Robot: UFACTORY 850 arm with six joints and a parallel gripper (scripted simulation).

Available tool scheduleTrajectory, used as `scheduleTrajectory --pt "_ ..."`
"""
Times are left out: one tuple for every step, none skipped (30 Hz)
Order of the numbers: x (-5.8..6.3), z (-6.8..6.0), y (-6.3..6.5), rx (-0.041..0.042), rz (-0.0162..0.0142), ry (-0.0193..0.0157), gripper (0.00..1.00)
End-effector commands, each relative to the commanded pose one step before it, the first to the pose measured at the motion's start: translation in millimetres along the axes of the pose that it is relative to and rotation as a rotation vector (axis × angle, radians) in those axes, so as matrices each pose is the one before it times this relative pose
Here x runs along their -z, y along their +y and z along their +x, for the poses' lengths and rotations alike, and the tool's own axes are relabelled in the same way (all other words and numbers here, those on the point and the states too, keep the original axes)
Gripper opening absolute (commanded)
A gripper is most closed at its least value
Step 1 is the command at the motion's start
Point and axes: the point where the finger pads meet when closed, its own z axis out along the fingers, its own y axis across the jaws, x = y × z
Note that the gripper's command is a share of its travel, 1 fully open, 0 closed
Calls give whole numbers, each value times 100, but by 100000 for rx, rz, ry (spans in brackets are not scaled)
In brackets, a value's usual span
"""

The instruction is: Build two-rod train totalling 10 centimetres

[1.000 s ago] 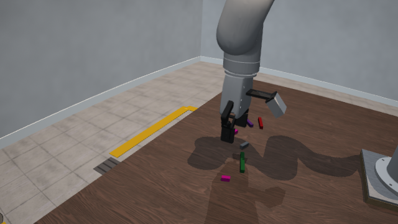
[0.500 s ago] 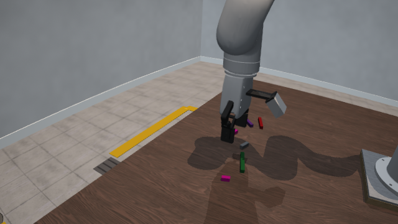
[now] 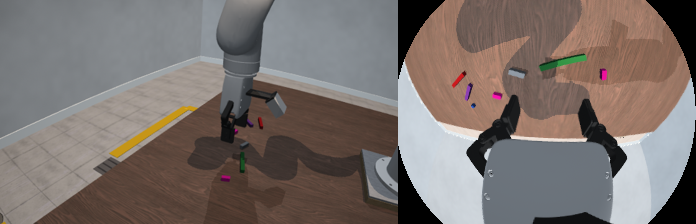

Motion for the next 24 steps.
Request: scheduleTrajectory --pt "72 -87 15 -15 -32 -184 100" --pt "0 0 2 -98 0 0 100" --pt "0 0 4 -256 0 0 100" --pt "0 0 8 -479 0 0 100" --pt "0 0 12 -760 -1 0 100" --pt "0 0 18 -1088 -1 0 100" --pt "0 0 24 -1457 -1 0 100" --pt "0 0 30 -1858 -2 0 100" --pt "0 1 37 -2285 -2 0 100" --pt "0 2 45 -2729 -2 0 100" --pt "0 4 52 -3186 -3 0 100" --pt "0 0 0 0 0 0 100" --pt "0 0 0 0 0 0 100" --pt "0 6 59 -3648 -3 0 100" --pt "0 10 67 -4109 -4 0 100" --pt "0 14 73 -4564 -4 0 100" --pt "0 19 80 -5008 -5 0 100" --pt "0 15 50 -3187 -3 0 100" --pt "0 17 51 -3299 -3 0 100" --pt "0 20 55 -3557 -3 1 100" --pt "0 22 54 -3561 -3 1 100" --pt "0 24 52 -3511 -3 1 100" --pt "0 25 51 -3479 -3 1 100" --pt "0 27 50 -3462 -3 1 100"
